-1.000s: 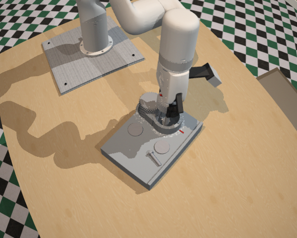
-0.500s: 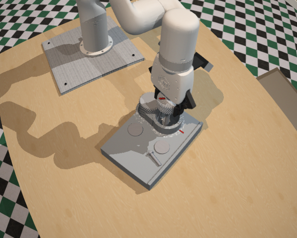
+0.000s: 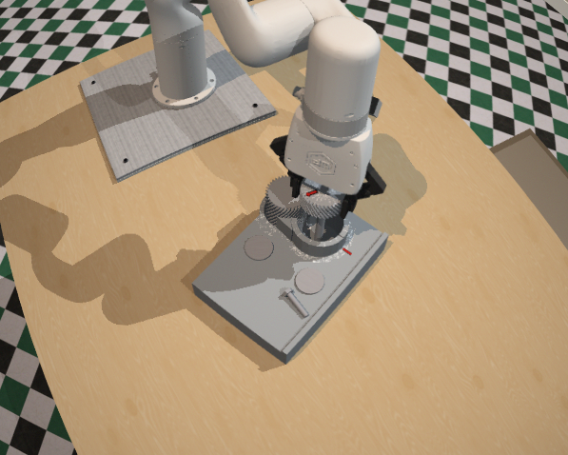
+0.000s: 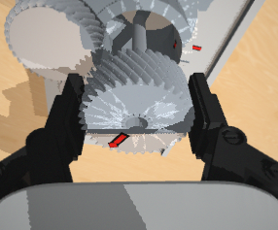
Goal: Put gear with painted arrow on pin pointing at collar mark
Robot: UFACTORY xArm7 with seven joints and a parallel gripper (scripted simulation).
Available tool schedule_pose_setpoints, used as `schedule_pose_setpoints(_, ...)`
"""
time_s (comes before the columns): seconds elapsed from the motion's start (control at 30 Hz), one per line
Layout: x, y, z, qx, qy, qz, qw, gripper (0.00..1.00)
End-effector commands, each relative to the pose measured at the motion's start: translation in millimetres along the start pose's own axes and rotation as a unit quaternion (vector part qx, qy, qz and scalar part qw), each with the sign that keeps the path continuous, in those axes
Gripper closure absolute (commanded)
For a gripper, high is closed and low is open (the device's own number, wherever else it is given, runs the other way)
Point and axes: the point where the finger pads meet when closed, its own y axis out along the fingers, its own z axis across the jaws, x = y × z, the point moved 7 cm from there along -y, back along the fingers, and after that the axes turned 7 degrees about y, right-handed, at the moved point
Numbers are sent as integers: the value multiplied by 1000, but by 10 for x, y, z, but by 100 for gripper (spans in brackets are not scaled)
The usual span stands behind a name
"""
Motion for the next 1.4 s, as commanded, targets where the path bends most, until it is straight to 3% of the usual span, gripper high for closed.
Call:
schedule_pose_setpoints(0.0, 15, -18, 9, 5, -76, 6, 997, 100)
schedule_pose_setpoints(0.6, 15, -18, 9, 5, -205, 5, 979, 100)
schedule_pose_setpoints(1.37, 15, -18, 9, 6, -239, 5, 971, 100)
